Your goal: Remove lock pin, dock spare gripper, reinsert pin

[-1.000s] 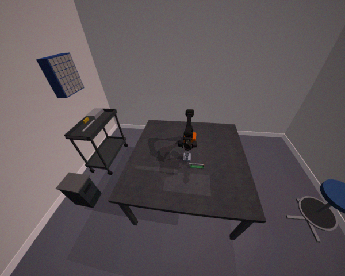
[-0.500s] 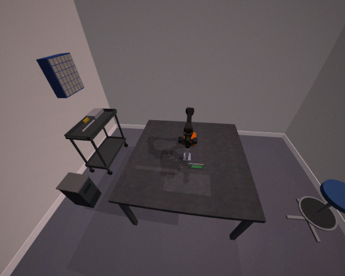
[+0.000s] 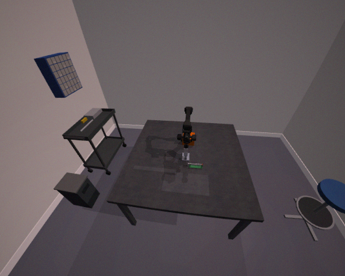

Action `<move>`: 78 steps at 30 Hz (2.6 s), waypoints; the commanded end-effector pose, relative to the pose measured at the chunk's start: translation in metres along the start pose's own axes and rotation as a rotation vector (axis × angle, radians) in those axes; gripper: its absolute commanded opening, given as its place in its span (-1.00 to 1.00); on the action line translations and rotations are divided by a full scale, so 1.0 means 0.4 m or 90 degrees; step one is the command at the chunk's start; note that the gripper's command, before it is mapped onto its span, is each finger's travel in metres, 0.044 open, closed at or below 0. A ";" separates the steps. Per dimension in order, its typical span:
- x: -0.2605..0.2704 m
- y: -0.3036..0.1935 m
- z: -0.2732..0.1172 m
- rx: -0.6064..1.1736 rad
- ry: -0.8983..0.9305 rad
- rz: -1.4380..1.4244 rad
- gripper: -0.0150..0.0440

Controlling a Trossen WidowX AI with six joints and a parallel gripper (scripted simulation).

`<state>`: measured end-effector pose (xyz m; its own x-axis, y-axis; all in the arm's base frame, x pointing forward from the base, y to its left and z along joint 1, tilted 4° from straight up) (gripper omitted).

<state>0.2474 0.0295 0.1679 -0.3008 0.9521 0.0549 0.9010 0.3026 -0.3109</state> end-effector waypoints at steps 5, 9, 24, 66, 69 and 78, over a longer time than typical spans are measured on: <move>0.002 -0.014 -0.043 0.003 0.001 0.000 1.00; 0.004 -0.023 -0.059 0.006 0.001 0.000 1.00; 0.030 -0.041 -0.084 -0.029 -0.005 0.000 0.82; 0.242 0.419 -0.003 0.018 -0.266 -0.958 0.12; 0.241 0.421 0.000 0.018 -0.266 -0.958 0.12; 0.237 0.471 0.147 0.018 -0.266 -0.958 0.12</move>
<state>0.3737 0.1757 0.0847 -0.9561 -0.2896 0.0442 -0.2920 0.9298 -0.2240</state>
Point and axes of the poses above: the point midway between the two fingers, 35 mm back from their tips, its own z axis out along the fingers, its own x axis across the jaws, y = z × x, the point moved 6 cm from there along -z, back along the fingers, and after that the axes turned 9 degrees about -z, right-handed, at the moved point
